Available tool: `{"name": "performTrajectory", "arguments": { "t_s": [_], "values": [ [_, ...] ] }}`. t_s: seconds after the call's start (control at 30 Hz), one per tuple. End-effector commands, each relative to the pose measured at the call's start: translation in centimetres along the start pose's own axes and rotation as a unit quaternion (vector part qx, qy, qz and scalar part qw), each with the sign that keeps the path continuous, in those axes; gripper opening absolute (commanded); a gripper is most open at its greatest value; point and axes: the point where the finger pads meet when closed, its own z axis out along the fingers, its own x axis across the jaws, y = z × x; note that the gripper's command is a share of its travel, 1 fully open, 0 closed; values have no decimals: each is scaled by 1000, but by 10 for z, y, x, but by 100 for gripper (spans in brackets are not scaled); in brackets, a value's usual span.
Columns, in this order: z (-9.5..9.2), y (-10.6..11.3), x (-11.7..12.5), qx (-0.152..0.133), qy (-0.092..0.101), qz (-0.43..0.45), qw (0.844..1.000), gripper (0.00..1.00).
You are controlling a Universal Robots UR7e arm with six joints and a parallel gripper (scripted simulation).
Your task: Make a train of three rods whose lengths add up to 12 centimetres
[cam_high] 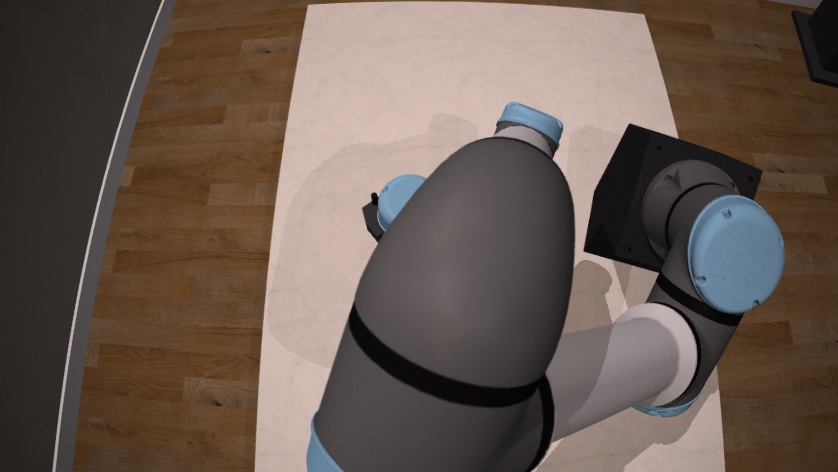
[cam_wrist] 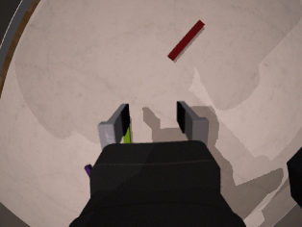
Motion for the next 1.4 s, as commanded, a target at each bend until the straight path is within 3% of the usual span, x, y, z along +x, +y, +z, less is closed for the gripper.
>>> {"name": "performTrajectory", "arguments": {
  "t_s": [0.0,0.23,0.73,1.37],
  "values": [
    [-1,-11,9,0,-1,84,997,100],
    [-1,-24,22,-1,-2,201,980,100],
    [-2,-36,35,-2,-3,320,947,100],
    [-2,-37,37,-3,-3,330,944,100]
  ]
}}
